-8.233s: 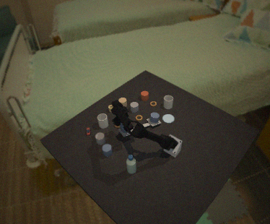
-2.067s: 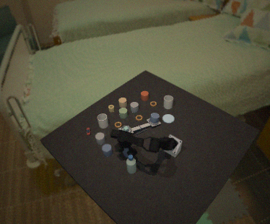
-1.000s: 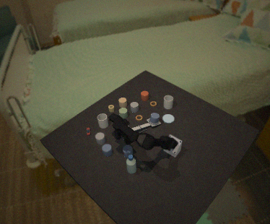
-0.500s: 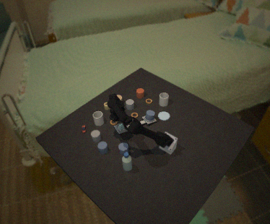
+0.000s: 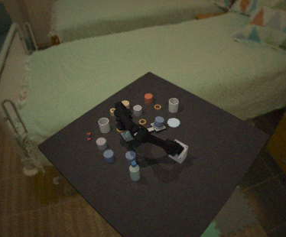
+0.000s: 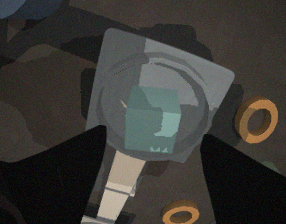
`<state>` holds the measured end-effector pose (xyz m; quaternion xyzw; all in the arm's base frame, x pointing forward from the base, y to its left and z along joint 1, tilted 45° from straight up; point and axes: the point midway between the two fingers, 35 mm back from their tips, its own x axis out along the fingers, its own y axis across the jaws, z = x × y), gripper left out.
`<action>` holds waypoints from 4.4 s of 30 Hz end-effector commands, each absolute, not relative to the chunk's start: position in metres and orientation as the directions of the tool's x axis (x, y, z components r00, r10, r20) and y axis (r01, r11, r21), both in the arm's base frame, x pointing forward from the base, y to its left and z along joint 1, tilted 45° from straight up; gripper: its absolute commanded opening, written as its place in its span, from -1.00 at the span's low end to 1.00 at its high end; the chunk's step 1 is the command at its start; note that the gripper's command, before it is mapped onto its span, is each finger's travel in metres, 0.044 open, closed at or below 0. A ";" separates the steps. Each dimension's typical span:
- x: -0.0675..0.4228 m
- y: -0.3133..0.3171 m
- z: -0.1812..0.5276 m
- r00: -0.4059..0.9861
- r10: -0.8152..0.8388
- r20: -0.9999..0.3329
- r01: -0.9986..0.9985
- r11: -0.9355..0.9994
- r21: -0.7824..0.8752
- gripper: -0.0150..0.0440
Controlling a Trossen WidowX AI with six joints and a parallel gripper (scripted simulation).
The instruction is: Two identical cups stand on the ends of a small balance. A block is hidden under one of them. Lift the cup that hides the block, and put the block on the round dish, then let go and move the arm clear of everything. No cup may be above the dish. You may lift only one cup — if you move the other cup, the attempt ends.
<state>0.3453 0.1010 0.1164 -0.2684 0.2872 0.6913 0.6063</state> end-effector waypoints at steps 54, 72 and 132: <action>0.352 0.053 0.160 -0.101 0.687 -0.719 -0.995 -0.070 0.072 -0.49; 0.356 -0.064 0.020 -0.093 0.641 -0.762 -0.995 -0.040 0.088 -0.49; 0.236 -0.122 -0.202 -0.122 0.668 -0.734 -0.992 -0.101 0.074 -0.14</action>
